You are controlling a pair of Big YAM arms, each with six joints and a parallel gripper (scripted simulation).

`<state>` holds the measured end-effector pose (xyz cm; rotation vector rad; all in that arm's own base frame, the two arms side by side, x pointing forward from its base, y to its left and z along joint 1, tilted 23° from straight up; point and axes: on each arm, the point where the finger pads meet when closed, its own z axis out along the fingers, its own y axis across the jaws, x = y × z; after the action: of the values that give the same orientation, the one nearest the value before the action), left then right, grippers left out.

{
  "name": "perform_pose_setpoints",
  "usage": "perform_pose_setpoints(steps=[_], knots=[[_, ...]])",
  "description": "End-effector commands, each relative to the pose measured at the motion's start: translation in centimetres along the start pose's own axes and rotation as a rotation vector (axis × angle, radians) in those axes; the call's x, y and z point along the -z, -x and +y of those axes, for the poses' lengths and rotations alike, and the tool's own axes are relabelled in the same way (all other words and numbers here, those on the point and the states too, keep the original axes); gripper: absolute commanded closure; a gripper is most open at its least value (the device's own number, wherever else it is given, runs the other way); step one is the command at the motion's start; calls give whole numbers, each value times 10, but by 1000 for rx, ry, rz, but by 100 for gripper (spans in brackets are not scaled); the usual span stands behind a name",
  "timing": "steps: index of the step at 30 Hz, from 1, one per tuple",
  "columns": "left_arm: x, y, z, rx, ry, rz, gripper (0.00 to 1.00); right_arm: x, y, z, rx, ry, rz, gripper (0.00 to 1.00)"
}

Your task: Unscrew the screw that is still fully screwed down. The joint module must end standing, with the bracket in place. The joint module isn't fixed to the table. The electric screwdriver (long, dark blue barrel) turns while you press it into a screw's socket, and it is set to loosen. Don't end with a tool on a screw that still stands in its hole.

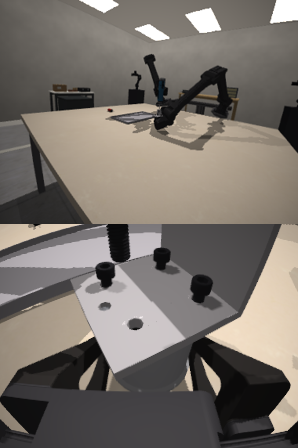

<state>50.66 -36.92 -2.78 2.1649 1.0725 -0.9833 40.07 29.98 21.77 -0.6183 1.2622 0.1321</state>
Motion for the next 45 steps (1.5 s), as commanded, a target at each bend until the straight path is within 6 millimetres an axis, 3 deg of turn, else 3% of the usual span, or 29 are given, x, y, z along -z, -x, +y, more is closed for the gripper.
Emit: perform_pose_setpoints(steps=[1, 13, 18, 30, 45], knots=[[4, 7, 10, -26, 15, 2, 41, -17, 38, -1, -1, -12, -82, 58], [4, 7, 10, -26, 15, 2, 41, -16, 49, -4, -6, -20, -104, 58], [4, 7, 10, -26, 15, 2, 41, -17, 44, -1, -1, -9, -78, 58], [4, 7, 10, -26, 15, 2, 41, -16, 61, -5, -7, -21, -108, 58], [4, 7, 10, -26, 15, 2, 41, -17, 61, -2, -3, -11, -83, 58]])
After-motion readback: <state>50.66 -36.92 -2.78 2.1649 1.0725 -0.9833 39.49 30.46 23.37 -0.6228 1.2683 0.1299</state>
